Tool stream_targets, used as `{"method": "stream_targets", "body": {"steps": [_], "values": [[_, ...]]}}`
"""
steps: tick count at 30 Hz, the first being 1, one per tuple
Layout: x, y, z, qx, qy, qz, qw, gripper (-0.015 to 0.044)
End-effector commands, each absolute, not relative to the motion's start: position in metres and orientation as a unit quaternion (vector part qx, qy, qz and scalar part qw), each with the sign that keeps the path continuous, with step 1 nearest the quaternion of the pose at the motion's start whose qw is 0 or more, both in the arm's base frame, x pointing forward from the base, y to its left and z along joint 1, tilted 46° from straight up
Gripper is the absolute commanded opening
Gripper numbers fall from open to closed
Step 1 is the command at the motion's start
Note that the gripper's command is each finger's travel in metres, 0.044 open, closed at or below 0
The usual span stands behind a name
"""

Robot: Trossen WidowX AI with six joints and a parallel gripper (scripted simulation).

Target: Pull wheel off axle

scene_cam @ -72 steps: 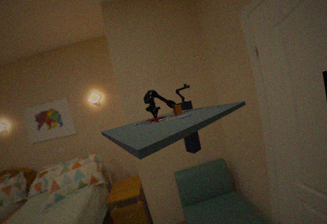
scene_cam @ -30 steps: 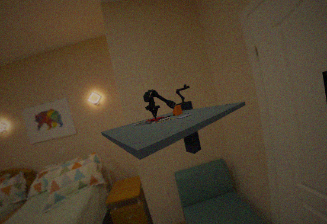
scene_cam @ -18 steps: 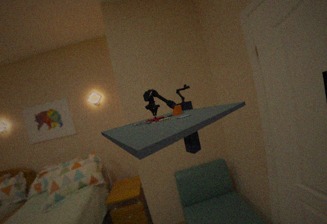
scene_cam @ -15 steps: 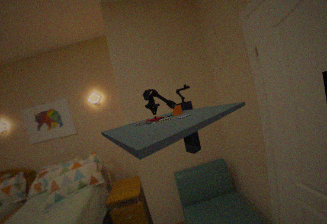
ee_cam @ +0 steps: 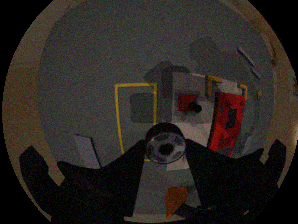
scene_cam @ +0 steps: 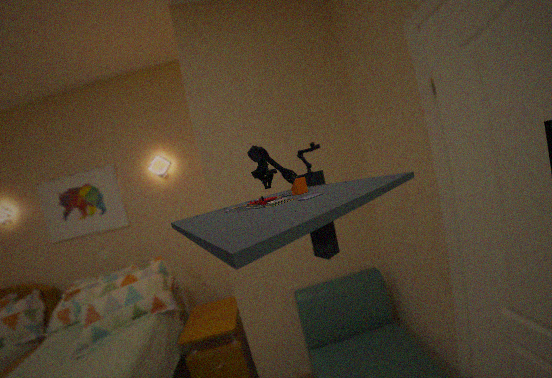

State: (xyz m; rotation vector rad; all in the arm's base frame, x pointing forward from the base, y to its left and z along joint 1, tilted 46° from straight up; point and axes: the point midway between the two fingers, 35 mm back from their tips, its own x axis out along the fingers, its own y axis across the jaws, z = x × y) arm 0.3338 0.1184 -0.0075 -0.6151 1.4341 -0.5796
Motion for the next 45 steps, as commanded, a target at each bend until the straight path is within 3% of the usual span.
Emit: {"method": "stream_targets", "body": {"steps": [1,19,37,45], "values": [[0.316,0.135,-0.027,-0.275,0.640,-0.259,0.669,0.0000],[0.302,0.134,-0.060,-0.275,0.639,-0.260,0.669,0.0000],[0.305,0.076,-0.117,-0.276,0.638,-0.262,0.669,0.0000],[0.306,0.078,-0.115,-0.272,0.639,-0.264,0.669,0.0210]]}}
